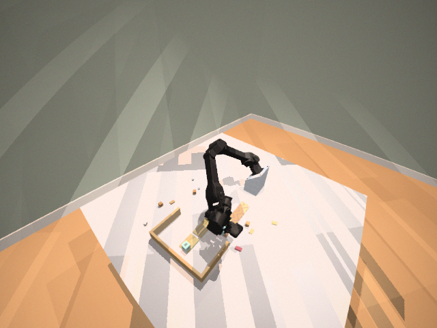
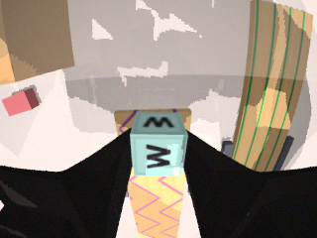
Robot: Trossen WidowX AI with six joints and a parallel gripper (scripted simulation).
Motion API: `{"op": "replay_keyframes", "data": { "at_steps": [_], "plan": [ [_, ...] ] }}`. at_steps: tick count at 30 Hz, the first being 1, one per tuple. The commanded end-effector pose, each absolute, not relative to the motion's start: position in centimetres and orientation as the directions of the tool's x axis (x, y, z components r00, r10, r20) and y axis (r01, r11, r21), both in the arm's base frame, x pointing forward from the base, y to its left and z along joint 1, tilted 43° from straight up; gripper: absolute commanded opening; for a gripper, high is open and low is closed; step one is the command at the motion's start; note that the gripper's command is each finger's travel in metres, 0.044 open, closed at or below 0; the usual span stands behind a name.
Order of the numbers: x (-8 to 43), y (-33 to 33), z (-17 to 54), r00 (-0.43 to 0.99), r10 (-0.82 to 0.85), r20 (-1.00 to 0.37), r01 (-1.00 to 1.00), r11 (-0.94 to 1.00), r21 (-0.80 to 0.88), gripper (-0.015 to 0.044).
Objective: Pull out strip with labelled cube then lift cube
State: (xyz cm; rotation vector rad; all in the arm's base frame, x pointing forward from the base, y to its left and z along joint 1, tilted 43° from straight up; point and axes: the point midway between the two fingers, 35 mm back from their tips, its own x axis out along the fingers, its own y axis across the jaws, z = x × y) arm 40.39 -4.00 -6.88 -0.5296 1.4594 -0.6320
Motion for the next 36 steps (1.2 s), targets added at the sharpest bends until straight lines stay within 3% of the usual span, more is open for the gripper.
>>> {"op": "replay_keyframes", "data": {
  "at_steps": [1,2,36],
  "plan": [
    [40.4,-4.0,-6.8,0.005,-0.679,-0.734,0.072,0.733,-0.677,0.002],
    [40.2,-3.8,-6.7,0.005,-0.679,-0.734,0.072,0.733,-0.677,0.0],
    [30.3,-1.3,-3.5,0.001,-0.681,-0.732,0.063,0.73,-0.68,0.0]
  ]
}}
